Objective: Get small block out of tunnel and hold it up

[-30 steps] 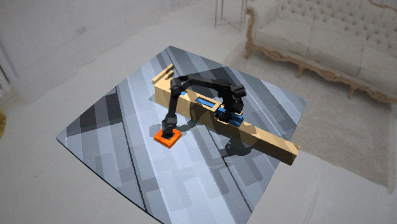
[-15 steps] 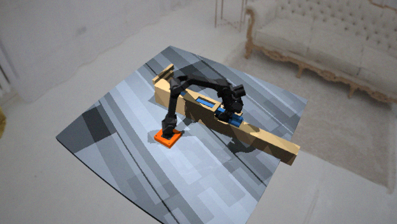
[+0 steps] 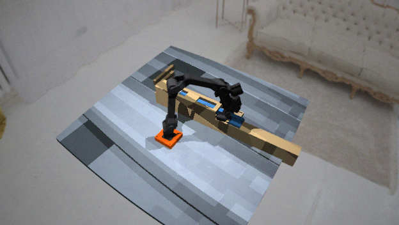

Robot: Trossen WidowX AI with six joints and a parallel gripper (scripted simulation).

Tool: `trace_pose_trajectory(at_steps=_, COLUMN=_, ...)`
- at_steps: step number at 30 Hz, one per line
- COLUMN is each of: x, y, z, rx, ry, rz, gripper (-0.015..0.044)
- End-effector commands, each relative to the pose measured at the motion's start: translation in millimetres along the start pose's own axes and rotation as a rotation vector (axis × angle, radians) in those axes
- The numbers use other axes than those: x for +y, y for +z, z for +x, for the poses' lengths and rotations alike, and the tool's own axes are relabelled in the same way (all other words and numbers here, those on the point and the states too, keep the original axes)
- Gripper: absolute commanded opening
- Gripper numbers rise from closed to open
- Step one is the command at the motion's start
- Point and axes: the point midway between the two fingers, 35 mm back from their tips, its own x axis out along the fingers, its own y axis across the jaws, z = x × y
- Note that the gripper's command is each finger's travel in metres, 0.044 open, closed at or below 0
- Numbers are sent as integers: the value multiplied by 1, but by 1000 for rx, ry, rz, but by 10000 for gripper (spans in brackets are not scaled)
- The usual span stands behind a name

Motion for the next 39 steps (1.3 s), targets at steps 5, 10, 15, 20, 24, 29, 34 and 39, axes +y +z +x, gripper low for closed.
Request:
trace_pose_trajectory(at_steps=5, x=2, y=5, z=0, rx=-8, ry=8, rz=0, gripper=210)
trace_pose_trajectory(at_steps=10, x=5, y=10, z=-16, rx=33, ry=7, rz=-15, gripper=341)
trace_pose_trajectory(at_steps=15, x=7, y=14, z=-37, rx=84, ry=9, rz=-33, gripper=440)
trace_pose_trajectory(at_steps=20, x=6, y=8, z=-26, rx=55, ry=20, rz=-362, gripper=440)
trace_pose_trajectory(at_steps=24, x=7, y=6, z=-29, rx=53, ry=40, rz=-757, gripper=440)
trace_pose_trajectory(at_steps=29, x=9, y=3, z=-32, rx=43, ry=66, rz=-1250, gripper=440)
trace_pose_trajectory(at_steps=34, x=10, y=0, z=-35, rx=28, ry=89, rz=-1672, gripper=440)
trace_pose_trajectory(at_steps=39, x=6, y=11, z=-36, rx=-37, ry=79, rz=-1866, gripper=440)
